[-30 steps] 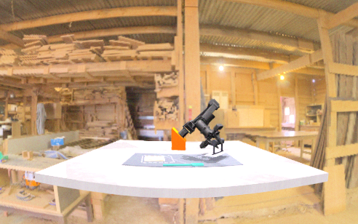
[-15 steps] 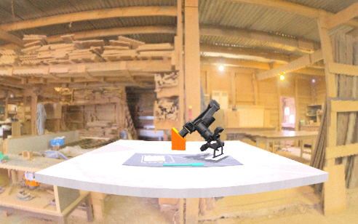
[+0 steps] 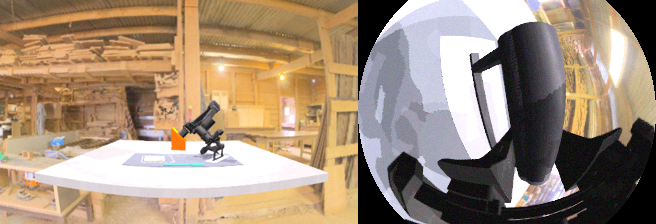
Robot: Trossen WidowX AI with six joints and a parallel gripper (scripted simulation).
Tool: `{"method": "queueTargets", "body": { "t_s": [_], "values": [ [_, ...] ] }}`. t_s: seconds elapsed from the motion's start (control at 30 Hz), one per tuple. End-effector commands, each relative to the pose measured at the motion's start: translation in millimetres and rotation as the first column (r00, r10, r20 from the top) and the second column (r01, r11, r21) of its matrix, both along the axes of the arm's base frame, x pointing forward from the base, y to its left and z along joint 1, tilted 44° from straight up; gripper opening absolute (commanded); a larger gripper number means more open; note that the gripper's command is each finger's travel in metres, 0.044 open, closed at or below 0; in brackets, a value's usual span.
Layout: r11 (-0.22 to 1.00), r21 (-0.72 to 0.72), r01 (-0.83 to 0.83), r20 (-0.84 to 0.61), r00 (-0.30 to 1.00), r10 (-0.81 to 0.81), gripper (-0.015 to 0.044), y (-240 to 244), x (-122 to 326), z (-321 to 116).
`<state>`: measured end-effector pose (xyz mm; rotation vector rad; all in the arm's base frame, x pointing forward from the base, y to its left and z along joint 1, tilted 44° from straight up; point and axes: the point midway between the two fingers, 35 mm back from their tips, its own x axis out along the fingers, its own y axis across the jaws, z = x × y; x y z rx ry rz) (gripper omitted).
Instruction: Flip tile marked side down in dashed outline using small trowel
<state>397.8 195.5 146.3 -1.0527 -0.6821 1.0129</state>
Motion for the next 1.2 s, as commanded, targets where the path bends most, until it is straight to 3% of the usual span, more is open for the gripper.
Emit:
{"method": "queueTargets", "body": {
  "t_s": [0.0, 0.2, 0.53, 1.0, 1.17],
  "values": [
    [1.000, 0.001, 0.011, 0.005, 1.000, -0.011, 0.0157, -1.4, 1.5, 0.3],
    [1.000, 0.001, 0.011, 0.005, 1.000, -0.011, 0.0300, -1.4, 1.5, 0.3],
    [1.000, 0.001, 0.011, 0.005, 1.000, -0.011, 0.0300, -4.8, 0.3, 0.3],
    [1.000, -0.003, 0.007, 0.002, 1.000, -0.007, 0.0300, -57.2, -23.5, -0.1],
    [1.000, -0.007, 0.014, 0.000, 1.000, -0.014, 0.0300, -96.4, -39.5, 22.1]
  ]
}}
